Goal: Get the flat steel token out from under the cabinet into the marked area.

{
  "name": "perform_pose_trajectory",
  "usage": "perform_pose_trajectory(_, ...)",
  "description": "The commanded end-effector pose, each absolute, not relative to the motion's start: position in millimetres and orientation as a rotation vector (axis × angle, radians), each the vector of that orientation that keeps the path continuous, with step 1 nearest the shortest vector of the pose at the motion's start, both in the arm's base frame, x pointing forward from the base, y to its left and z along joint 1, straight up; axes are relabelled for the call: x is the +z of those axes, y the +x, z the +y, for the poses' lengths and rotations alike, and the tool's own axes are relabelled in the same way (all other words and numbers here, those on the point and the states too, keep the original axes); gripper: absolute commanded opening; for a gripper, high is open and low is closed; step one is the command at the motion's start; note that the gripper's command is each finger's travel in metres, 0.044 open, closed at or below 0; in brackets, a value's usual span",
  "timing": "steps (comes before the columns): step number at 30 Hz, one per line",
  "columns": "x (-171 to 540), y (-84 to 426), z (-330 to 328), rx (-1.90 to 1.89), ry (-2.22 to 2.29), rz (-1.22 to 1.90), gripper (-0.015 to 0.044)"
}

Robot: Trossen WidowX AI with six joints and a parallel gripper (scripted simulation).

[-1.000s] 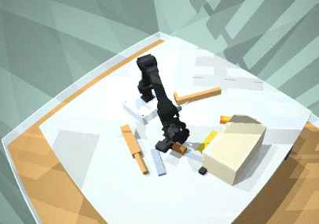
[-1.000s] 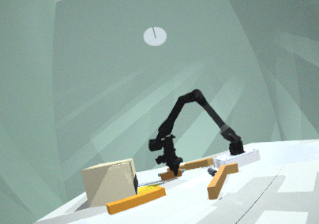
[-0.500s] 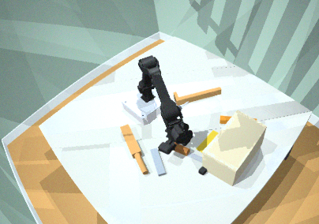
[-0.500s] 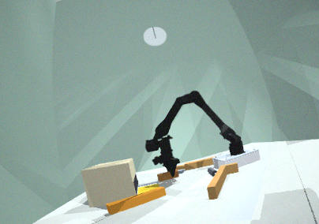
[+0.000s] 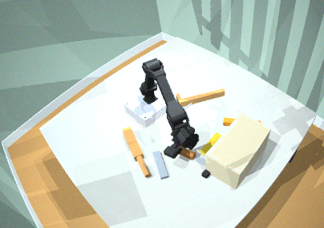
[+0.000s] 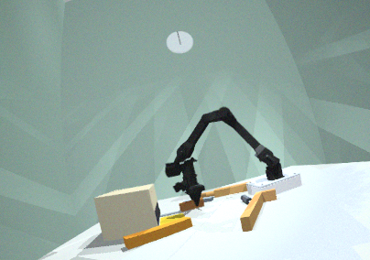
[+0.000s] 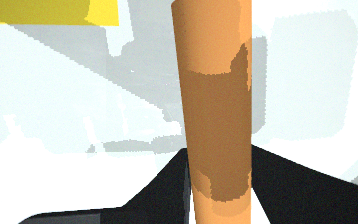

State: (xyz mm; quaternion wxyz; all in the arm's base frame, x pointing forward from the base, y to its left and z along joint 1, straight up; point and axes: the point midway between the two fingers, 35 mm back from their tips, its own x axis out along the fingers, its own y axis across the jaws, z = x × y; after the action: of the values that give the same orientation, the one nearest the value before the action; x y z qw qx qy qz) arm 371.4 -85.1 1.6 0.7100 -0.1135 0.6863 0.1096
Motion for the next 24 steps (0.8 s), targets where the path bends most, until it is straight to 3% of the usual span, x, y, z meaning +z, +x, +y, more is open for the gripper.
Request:
perform_pose_trajectory(1, 2, 376, -84, 0.241, -0.253, 1.522, 0.0000)
perform_pose_trajectory(24, 3, 398, -75, 0.241, -0.253, 1.520, 0.0000)
